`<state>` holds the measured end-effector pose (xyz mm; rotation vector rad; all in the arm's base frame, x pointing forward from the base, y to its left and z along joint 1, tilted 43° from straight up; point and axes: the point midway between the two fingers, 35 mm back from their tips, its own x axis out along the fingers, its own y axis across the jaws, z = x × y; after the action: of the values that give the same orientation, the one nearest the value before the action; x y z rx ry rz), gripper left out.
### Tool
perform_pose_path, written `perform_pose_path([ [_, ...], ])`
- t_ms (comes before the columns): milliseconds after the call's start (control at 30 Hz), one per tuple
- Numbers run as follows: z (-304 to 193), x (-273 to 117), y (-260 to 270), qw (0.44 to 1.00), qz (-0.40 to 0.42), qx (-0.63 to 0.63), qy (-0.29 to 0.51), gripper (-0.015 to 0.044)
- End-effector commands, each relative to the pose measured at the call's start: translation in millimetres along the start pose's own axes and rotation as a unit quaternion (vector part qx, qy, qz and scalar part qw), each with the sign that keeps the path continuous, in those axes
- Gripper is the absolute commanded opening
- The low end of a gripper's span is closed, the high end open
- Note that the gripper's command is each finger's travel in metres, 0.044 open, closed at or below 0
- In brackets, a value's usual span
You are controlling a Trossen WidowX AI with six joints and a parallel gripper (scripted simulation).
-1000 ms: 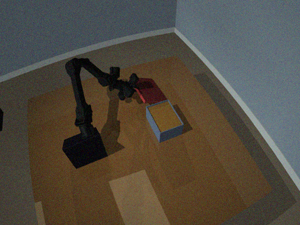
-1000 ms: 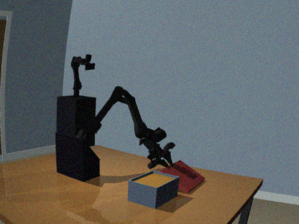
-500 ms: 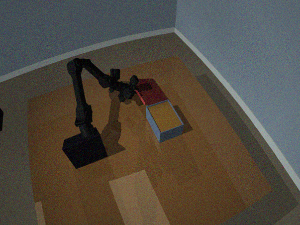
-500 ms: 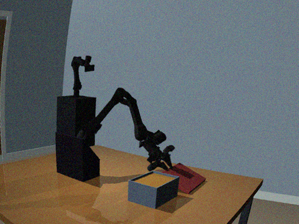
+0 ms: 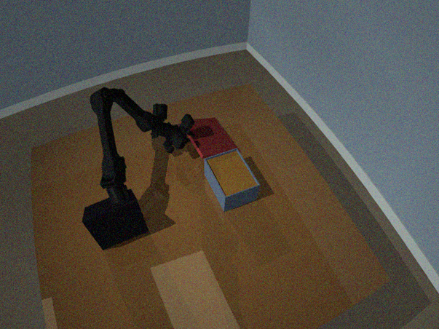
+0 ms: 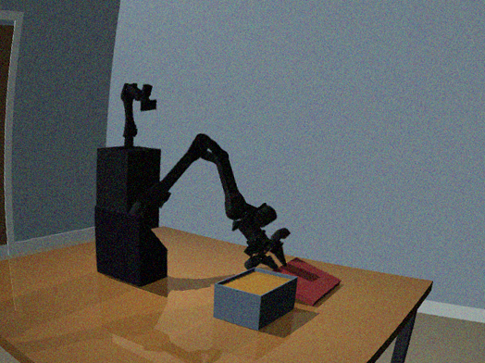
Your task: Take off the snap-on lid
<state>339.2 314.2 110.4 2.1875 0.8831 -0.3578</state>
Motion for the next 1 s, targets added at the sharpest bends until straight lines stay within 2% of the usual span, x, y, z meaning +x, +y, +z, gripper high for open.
perform_pose_path([
  [0, -1.5, -1.0, 2.0, 1.0, -0.001, 0.002, 0.001, 0.0236],
  [33, -1.5, -1.0, 2.0, 1.0, -0.001, 0.002, 0.001, 0.0262],
  [100, -1.5, -1.0, 2.0, 1.0, -0.001, 0.002, 0.001, 0.0275],
  [300, 0.8, -8.1, -7.4, 1.0, -0.001, 0.003, 0.001, 0.0433],
  [333, 0.8, -9.6, -8.7, 1.0, -0.001, 0.003, 0.001, 0.044],
  [967, 1.1, -38.6, -33.4, 1.0, -0.002, 0.003, 0.0, 0.044],
])
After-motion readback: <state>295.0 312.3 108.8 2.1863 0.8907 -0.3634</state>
